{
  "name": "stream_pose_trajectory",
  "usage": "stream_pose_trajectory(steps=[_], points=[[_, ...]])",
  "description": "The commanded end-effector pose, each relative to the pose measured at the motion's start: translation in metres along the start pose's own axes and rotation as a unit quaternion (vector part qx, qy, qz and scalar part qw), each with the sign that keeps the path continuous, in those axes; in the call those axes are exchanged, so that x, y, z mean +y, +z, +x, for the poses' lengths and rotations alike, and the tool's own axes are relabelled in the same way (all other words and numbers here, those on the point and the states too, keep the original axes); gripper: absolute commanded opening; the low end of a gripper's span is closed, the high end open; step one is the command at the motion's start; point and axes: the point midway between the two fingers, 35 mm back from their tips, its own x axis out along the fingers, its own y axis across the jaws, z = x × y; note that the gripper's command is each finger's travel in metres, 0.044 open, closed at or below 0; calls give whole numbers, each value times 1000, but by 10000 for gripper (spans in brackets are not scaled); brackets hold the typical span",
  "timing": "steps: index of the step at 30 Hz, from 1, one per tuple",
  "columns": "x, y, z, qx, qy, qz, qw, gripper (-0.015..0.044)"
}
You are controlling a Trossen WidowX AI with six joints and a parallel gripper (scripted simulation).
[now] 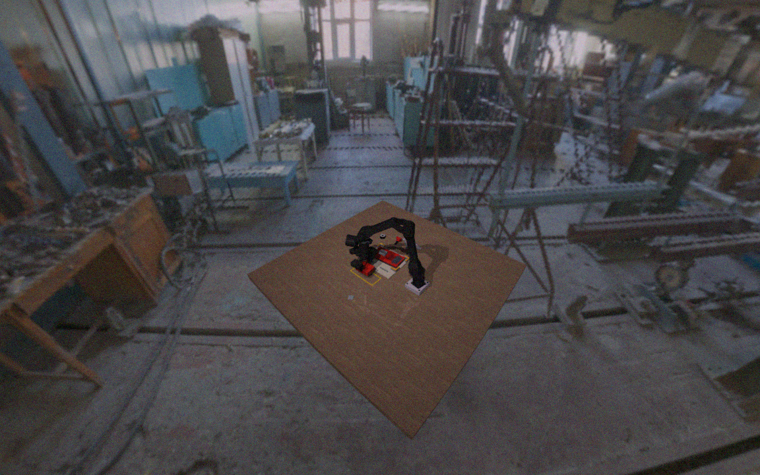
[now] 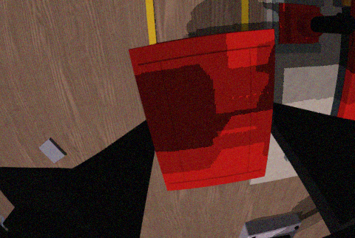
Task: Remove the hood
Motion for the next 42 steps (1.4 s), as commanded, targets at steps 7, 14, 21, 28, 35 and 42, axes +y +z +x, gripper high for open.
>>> stream_pose_trajectory(steps=[7, 14, 21, 28, 35, 42], points=[[0, 0, 9, 0, -1, -2, 1000, 0], [-1, -1, 14, 0, -1, -2, 1000, 0], [-1, -1, 20, 0, -1, -2, 1000, 0], [-1, -2, 24, 0, -1, -2, 1000, 0], [-1, -2, 27, 0, -1, -2, 1000, 0], [-1, -2, 30, 0, -1, -2, 1000, 0]])
